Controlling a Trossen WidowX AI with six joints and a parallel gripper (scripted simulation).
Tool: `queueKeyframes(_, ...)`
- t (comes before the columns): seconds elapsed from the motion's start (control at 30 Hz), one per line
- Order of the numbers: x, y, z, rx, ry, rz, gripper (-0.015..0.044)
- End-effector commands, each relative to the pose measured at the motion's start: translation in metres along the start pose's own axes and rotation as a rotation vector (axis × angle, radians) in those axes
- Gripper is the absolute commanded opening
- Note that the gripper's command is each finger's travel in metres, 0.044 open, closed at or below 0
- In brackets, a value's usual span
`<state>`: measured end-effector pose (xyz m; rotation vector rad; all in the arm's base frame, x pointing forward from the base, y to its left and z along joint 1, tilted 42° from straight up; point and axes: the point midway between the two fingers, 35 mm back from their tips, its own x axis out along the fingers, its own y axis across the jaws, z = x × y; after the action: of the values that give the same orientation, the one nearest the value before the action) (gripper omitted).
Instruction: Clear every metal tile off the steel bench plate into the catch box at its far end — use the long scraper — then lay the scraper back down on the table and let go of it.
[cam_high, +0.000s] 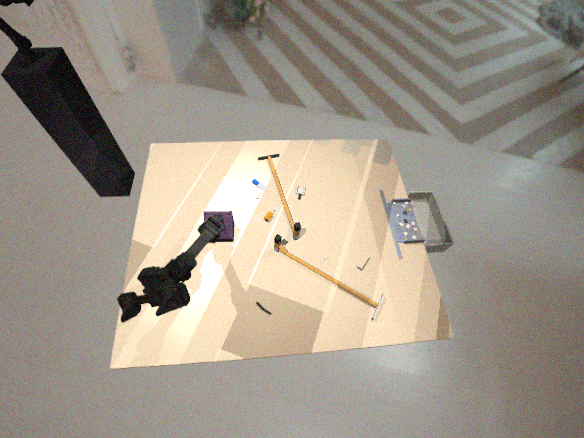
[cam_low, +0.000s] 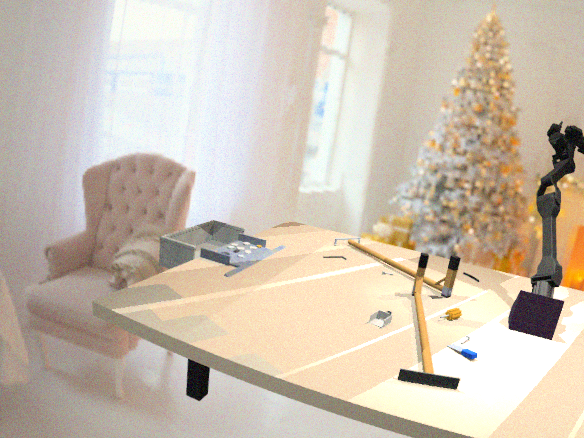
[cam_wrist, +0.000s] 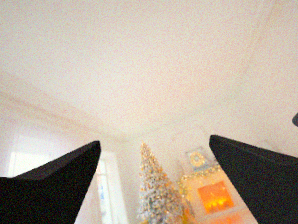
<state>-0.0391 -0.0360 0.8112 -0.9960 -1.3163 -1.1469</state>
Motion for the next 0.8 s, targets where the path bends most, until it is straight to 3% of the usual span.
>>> queueKeyframes(0.0,-0.001,-0.013,-0.011,0.028,0.019,-0.035,0.0440)
queueKeyframes(0.77,-0.013,-0.049,-0.083,0.240,0.177,-0.184,0.0440)
